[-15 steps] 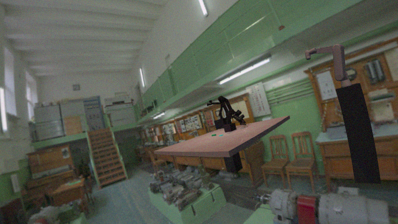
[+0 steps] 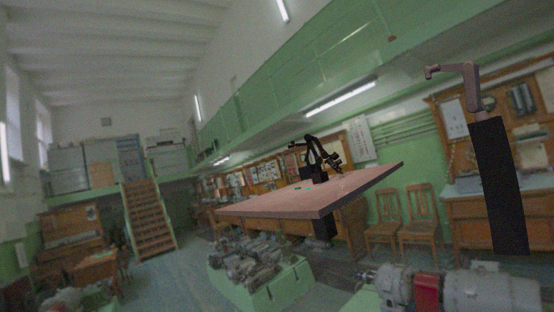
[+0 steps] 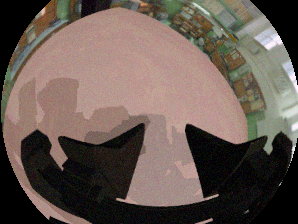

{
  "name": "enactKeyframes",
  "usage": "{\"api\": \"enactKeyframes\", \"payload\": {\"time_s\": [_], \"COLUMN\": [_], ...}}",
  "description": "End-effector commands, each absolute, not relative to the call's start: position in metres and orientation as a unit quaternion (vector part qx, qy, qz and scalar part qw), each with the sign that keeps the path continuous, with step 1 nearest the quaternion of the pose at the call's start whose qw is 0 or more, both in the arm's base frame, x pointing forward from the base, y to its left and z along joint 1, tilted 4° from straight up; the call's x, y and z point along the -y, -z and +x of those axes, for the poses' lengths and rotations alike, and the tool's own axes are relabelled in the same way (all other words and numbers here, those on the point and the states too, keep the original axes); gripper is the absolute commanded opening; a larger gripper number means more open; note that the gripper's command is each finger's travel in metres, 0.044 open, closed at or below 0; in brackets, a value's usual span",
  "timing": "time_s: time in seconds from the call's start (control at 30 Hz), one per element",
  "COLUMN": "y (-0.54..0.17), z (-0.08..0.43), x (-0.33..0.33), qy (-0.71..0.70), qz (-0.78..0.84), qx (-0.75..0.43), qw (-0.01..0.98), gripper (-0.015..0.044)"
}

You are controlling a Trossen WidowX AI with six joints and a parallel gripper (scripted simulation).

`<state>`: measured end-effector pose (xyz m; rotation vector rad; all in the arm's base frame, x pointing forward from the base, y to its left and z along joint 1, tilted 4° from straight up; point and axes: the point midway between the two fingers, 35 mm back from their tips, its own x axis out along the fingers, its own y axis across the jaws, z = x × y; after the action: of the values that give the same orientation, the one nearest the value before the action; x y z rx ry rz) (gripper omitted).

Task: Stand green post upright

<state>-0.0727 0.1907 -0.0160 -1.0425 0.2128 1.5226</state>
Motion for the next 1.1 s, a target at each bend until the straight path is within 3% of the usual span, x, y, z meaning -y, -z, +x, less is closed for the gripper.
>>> {"api": "enactKeyframes", "payload": {"time_s": [0.0,1.07], "y": [0.015,0.007], "z": [-0.062,0.1], "x": [-0.198,-0.21], "qy": [-0.634,-0.31], "qz": [-0.451,-0.318], "qx": [-0.116,-0.416], "qw": [0.617,0.793], "gripper": [0.0233,0.0233]}}
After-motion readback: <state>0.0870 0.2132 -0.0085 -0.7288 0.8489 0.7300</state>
